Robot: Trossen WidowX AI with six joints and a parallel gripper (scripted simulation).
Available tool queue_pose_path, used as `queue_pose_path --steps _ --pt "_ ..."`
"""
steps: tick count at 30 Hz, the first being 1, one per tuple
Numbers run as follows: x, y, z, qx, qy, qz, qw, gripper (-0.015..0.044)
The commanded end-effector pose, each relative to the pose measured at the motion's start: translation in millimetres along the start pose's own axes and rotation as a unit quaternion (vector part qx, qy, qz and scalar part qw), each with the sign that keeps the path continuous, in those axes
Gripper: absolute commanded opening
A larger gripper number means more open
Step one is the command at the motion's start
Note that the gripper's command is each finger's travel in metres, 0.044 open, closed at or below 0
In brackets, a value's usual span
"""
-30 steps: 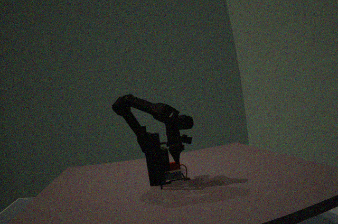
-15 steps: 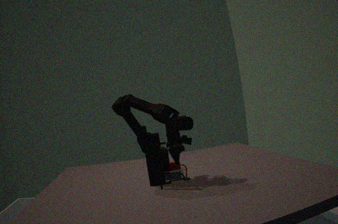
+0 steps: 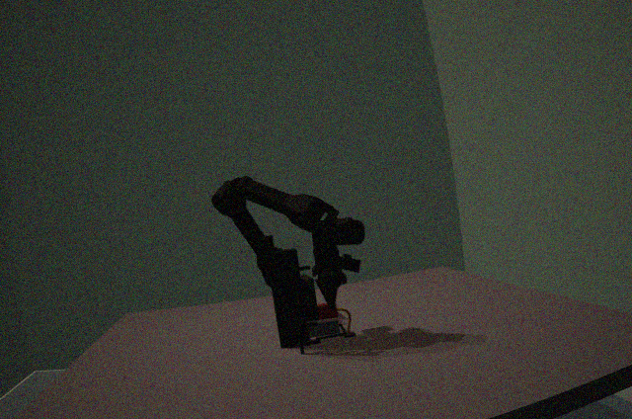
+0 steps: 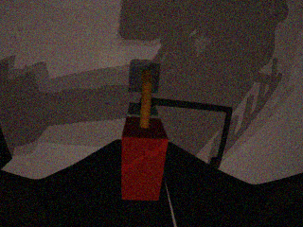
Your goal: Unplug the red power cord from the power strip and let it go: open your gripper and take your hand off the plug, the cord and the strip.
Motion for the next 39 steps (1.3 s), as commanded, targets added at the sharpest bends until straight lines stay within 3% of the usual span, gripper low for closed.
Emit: queue_pose_path --steps 1,24,30,39 --pt "4.5 1.4 -16.7 -0.001 -0.017 -0.001 1.000 0.0000" --pt "11.4 9.5 -52.9 -0.001 -0.018 -0.001 1.000 0.0000" --pt "5.1 7.0 -38.9 -0.006 -0.009 -0.006 1.000 0.0157" --pt "5.1 7.0 -38.9 -0.006 -0.009 -0.006 1.000 0.0160"
Point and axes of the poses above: the point midway between the two fingers, 35 mm back from their tips, its own x axis back along the fingers, its own y axis across the jaws, z = x × y, the point moved 2 cm from there along x, back along the fingers, and after that the axes turned 12 degrees about -x, right-handed, at the moved point
